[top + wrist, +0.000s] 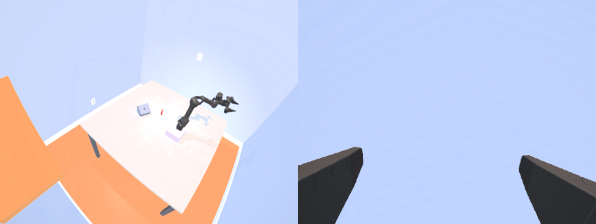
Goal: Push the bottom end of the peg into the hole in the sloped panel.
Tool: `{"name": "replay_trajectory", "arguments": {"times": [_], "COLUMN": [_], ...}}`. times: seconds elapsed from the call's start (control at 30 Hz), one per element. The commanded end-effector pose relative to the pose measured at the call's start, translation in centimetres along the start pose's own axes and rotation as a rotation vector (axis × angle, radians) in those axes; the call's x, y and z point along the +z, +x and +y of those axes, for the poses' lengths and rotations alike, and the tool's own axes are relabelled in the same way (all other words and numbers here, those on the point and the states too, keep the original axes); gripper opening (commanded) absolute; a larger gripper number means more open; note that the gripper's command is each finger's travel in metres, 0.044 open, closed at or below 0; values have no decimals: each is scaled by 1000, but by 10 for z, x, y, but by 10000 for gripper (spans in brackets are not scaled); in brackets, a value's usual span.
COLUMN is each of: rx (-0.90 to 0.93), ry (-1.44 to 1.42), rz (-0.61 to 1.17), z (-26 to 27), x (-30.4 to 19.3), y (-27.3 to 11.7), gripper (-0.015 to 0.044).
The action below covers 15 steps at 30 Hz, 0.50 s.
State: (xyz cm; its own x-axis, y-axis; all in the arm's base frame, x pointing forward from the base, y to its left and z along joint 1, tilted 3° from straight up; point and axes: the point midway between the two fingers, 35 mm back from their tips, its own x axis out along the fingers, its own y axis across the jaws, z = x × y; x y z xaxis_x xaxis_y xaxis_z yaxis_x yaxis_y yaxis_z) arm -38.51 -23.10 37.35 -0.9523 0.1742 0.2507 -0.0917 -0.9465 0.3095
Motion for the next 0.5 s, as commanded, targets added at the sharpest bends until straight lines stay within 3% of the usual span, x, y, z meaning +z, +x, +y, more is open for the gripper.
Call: {"name": "replay_trajectory", "arguments": {"times": [0.0, 0.47], "rx": [80, 344], "ry": [-14, -92], "rz": [44, 200], "z": [23, 88], "x": [-9, -45], "y": [-17, -84], "gripper": [440, 440]}}
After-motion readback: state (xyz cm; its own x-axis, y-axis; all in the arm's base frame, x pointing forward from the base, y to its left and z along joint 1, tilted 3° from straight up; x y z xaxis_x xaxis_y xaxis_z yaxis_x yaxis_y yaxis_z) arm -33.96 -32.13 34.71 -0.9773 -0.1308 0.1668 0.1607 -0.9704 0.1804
